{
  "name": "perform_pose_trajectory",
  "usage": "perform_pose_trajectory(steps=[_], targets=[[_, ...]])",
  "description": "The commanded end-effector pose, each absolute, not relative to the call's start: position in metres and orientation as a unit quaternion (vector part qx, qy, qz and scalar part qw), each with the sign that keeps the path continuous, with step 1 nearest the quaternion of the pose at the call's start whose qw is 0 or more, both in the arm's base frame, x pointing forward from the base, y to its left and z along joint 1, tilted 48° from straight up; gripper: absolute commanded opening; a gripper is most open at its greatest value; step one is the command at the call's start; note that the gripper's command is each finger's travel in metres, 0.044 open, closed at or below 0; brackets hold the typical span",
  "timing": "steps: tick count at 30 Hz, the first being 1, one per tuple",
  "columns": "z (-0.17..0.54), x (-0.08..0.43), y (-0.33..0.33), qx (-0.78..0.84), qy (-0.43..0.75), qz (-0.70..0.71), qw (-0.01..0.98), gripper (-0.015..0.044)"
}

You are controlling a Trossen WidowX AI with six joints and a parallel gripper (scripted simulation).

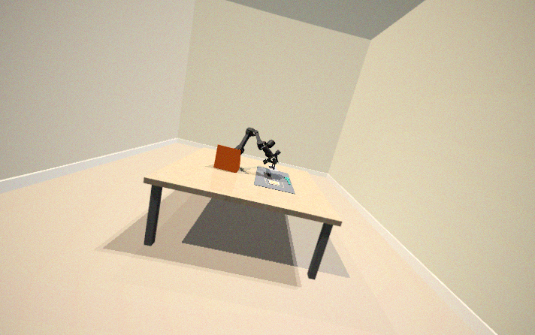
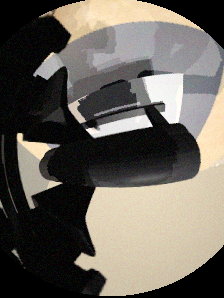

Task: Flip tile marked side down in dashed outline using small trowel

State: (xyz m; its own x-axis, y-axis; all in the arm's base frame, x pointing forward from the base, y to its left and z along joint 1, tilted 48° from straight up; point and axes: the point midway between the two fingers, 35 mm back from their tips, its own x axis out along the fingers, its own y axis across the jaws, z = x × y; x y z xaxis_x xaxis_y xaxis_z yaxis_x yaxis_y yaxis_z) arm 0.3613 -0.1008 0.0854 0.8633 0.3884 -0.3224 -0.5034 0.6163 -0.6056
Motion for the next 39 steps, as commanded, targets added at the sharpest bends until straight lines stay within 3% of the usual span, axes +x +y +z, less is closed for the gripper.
perform_pose_trajectory(steps=[1,16,39], targets=[[0.086,0.361,-0.103,-0.359,0.083,0.244,0.897,0.0000],[0.085,0.364,-0.100,-0.352,0.087,0.250,0.898,0.0000],[0.092,0.432,-0.061,-0.097,0.334,0.237,0.907,0.0000]])
